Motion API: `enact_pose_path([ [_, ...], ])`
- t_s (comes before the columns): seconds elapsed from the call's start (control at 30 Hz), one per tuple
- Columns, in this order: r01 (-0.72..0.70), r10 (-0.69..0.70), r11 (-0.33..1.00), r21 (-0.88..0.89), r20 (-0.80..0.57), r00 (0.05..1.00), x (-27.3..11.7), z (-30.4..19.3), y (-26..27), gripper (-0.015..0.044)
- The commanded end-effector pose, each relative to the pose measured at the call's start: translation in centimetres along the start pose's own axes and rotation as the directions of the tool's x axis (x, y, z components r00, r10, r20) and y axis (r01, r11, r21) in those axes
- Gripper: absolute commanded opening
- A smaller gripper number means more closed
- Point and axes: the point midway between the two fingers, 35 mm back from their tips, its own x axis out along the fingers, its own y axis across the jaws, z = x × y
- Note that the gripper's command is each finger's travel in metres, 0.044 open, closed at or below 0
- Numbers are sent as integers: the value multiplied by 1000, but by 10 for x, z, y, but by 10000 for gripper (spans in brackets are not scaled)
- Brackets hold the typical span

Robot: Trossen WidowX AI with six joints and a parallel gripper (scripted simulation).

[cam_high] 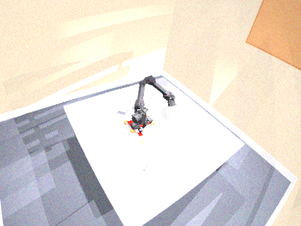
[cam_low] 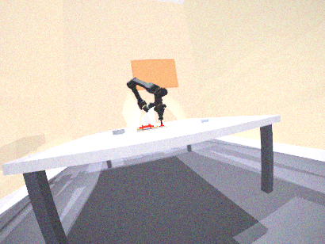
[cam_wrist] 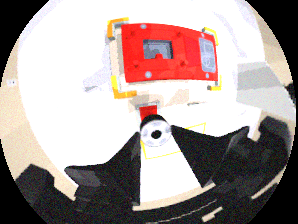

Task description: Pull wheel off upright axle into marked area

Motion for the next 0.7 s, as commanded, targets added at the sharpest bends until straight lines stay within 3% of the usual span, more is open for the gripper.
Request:
enact_pose_path([
  [0.0, 1, -1, 1000, 2, -2, 1000, -2, 0, 0, 0],
  [0.37, 0, 0, 1000, 2, -2, 1000, -6, 0, 0, 0],
  [0.67, 0, 0, 1000, 2, -4, 1000, -40, -1, -3, 0],
])
